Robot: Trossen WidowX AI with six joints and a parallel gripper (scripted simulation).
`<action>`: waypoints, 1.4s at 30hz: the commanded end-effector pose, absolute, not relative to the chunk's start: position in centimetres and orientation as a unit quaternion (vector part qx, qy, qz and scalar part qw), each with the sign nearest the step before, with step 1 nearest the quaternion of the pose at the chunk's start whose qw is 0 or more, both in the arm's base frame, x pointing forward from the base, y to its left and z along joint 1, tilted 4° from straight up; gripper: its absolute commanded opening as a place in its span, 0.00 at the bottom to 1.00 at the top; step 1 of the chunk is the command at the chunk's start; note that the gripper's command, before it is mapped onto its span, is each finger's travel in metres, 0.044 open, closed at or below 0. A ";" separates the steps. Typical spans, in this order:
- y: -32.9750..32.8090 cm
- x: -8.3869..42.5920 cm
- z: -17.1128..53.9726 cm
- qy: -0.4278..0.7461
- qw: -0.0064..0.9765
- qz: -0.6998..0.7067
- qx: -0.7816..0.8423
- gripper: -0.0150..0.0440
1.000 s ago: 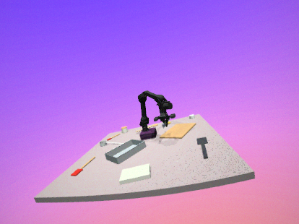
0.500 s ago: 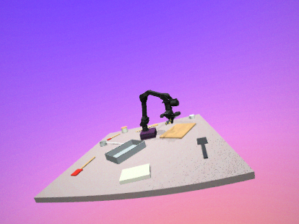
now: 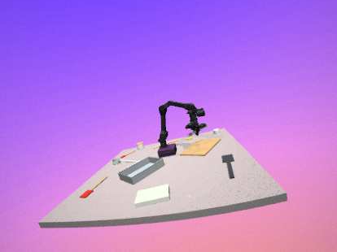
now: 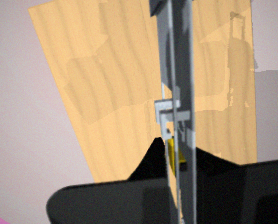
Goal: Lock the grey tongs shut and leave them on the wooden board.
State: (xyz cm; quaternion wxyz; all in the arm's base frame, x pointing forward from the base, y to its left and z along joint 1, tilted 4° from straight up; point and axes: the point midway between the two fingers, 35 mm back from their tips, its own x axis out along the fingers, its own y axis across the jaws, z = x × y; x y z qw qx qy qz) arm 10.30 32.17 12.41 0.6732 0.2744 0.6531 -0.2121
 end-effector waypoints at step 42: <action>33.3 6.5 12.1 0.844 0.325 -0.165 0.394 0.00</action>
